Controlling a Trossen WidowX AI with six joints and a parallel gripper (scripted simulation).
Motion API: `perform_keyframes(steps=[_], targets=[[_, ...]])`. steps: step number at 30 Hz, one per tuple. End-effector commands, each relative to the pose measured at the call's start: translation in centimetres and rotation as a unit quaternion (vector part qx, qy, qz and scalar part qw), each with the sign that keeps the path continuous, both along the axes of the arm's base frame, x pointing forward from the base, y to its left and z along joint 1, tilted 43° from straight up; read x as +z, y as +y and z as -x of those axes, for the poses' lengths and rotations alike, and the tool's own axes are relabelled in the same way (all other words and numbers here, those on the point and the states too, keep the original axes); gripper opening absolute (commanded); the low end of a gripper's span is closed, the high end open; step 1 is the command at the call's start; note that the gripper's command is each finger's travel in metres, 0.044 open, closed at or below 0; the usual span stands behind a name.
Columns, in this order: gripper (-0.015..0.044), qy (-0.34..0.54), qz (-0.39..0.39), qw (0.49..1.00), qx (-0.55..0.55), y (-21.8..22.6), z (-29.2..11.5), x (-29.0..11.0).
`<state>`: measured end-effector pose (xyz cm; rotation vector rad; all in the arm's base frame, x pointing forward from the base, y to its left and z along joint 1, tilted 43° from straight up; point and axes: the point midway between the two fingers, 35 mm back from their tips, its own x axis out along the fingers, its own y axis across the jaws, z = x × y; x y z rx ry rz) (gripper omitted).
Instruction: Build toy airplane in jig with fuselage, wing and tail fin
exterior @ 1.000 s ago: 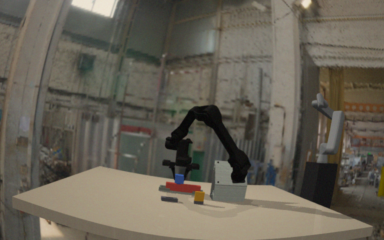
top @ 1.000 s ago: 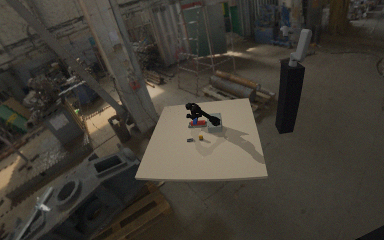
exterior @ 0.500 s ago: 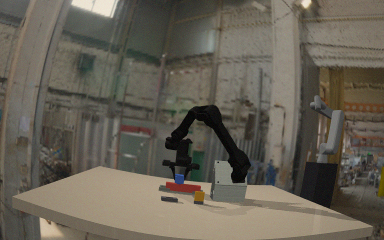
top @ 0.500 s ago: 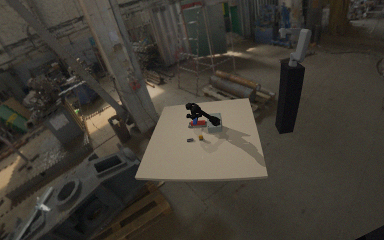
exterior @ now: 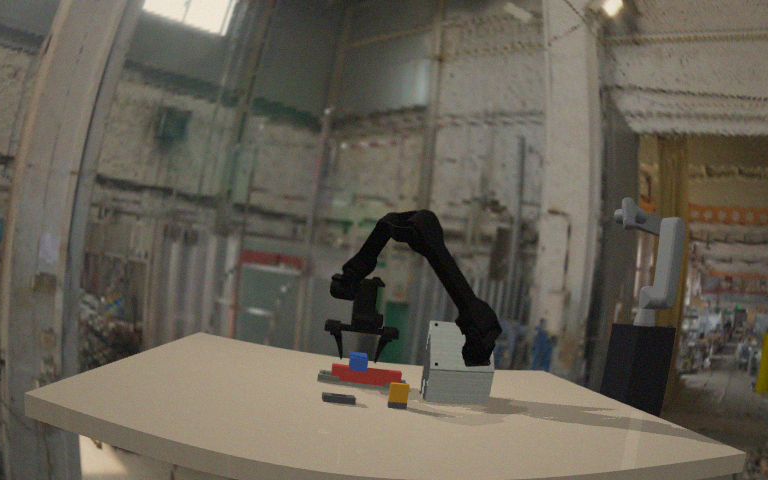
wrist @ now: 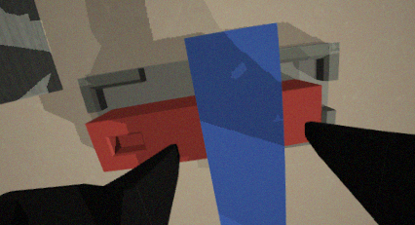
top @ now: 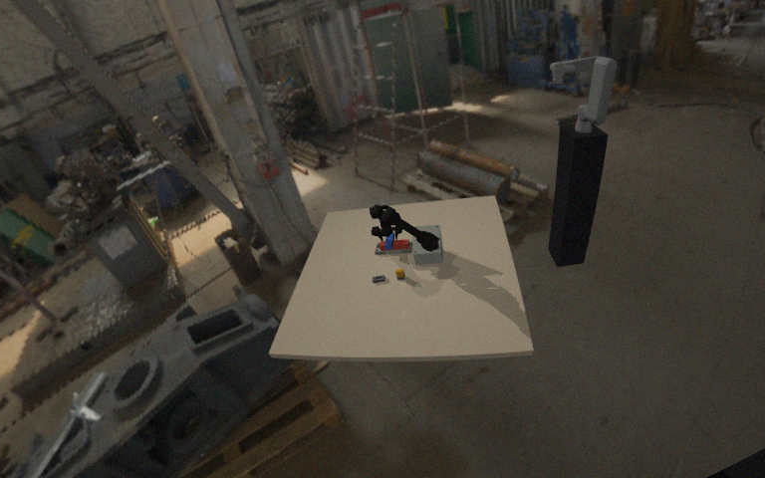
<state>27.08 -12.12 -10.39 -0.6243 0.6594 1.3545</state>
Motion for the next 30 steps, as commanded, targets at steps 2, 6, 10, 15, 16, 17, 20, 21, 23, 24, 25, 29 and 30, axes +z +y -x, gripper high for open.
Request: perform_keyframes(steps=[2,6,10,15,16,17,20,21,23,24,25,29,30], targets=[[0.044,0.0,0.0,1.0,0.0,0.0,0.0,0.0],[0.044,0.0,0.001,1.0,0.0,-1.8,0.0,1.7],[0.044,0.002,-0.001,1.0,-0.002,-5.6,0.8,6.1],[0.044,0.002,-0.001,1.0,-0.002,-6.1,0.6,6.1],[0.044,0.002,-0.001,1.0,-0.002,-6.1,0.6,6.1],[0.044,0.007,-0.002,1.0,-0.008,-6.1,0.6,6.1],[0.044,0.084,-0.013,0.992,-0.092,-6.1,0.6,6.1],[0.044,0.116,-0.017,0.985,-0.129,-6.1,0.6,6.1],[0.044,0.18,-0.027,0.963,-0.2,-6.1,0.6,6.1],[0.044,0.212,-0.031,0.948,-0.235,-6.1,0.5,6.1],[0.044,0.243,-0.035,0.931,-0.269,-6.1,0.5,6.1],[0.044,0.36,-0.052,0.842,-0.4,-6.1,0.5,6.1],[0.044,0.387,-0.056,0.814,-0.43,-6.1,0.5,6.1]])
